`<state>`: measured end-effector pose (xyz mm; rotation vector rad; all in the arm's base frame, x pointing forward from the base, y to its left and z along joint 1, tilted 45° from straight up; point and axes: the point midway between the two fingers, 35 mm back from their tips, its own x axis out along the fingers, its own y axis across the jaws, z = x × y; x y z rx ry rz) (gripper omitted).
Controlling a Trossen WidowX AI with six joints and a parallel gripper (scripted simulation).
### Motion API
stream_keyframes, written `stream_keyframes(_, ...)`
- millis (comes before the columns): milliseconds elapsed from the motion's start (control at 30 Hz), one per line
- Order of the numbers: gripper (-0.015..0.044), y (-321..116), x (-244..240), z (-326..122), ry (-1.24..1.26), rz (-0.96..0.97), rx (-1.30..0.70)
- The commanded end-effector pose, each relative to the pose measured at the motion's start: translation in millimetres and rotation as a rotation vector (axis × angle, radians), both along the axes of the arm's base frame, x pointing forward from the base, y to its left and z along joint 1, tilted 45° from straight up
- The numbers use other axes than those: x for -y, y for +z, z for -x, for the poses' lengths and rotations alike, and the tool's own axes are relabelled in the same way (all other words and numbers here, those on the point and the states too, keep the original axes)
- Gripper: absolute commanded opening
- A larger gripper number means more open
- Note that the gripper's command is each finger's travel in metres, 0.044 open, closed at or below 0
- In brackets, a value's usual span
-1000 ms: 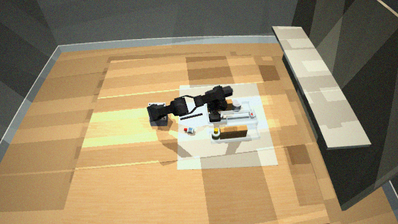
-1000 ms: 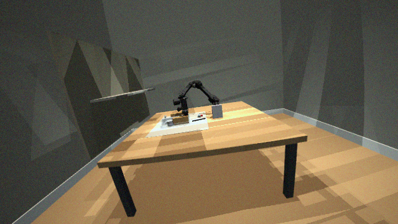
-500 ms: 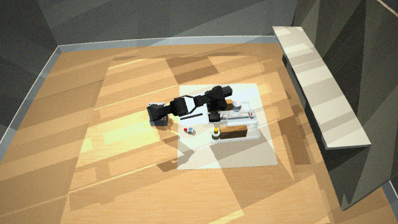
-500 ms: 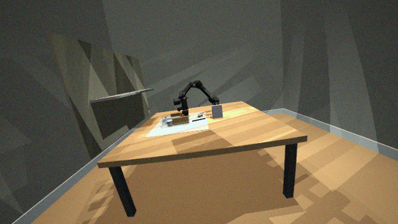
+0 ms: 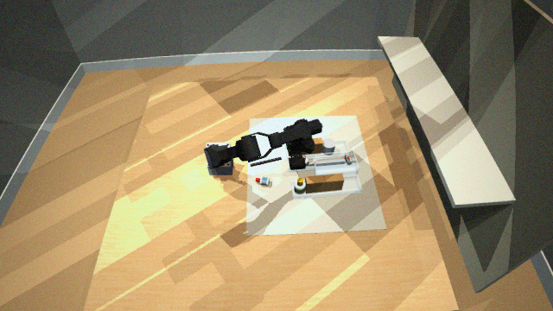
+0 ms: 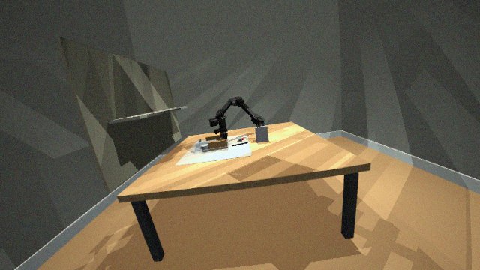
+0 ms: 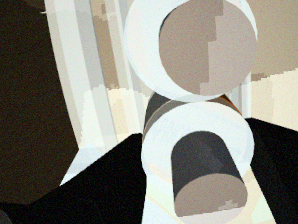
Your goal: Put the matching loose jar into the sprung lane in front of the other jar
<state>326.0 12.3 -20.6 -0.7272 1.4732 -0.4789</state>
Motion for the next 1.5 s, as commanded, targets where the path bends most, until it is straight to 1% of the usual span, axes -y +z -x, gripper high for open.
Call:
stream_keyframes(0, 0.0000, 0.6, 0.6, -1.4, 0.000, 0.005, 0.013)
stream_keyframes(633, 0.0000, -0.1, 0.2, 2.1, 0.000, 0.005, 0.012)
stream_keyframes(1000, 0.0286, -0.3, 0.0, 1.5, 0.000, 0.005, 0.013)
stream_keyframes(1467, 0.0286, 13.8, -14.2, 4.6, 0.000, 0.004, 0.012)
